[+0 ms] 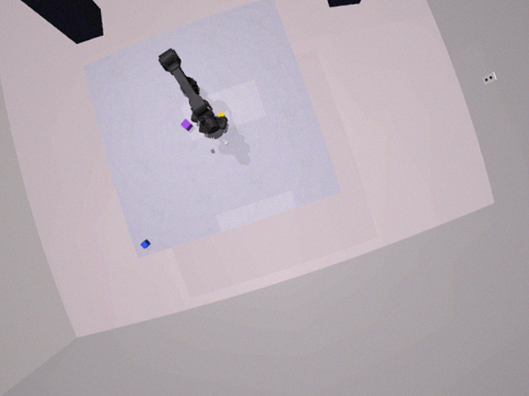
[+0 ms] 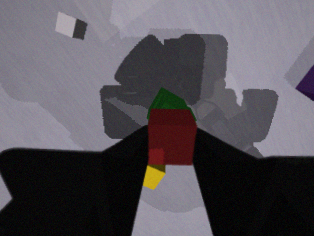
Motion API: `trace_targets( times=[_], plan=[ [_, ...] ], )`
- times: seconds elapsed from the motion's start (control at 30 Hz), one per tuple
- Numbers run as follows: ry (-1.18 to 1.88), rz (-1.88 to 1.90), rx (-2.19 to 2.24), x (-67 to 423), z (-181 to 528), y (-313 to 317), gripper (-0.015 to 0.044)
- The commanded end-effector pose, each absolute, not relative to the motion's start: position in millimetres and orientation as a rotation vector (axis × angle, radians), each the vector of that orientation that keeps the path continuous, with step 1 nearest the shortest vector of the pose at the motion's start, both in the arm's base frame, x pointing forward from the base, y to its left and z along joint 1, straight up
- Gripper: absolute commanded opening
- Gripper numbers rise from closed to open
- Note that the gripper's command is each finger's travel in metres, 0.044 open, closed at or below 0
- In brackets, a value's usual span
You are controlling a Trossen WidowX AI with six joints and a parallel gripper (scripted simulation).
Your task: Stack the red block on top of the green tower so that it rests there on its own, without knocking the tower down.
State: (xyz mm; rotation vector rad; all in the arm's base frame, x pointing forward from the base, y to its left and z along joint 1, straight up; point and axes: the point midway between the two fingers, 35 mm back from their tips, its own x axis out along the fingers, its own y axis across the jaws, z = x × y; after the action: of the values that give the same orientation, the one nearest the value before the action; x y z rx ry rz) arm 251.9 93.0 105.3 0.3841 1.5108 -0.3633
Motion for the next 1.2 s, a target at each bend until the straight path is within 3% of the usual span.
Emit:
trace_targets(
  times=[0.0, 0.37, 0.93, 1.17],
  plan=[
    [1.515, -0.362, 0.386, 251.3, 104.1, 93.4, 0.0000],
    [1.515, -0.362, 0.386, 251.5, 113.1, 93.0, 0.0000],
    [1.521, -0.370, 0.380, 249.5, 106.0, 91.8, 0.0440],
    [1.521, -0.370, 0.380, 249.5, 106.0, 91.8, 0.0440]
  ],
)
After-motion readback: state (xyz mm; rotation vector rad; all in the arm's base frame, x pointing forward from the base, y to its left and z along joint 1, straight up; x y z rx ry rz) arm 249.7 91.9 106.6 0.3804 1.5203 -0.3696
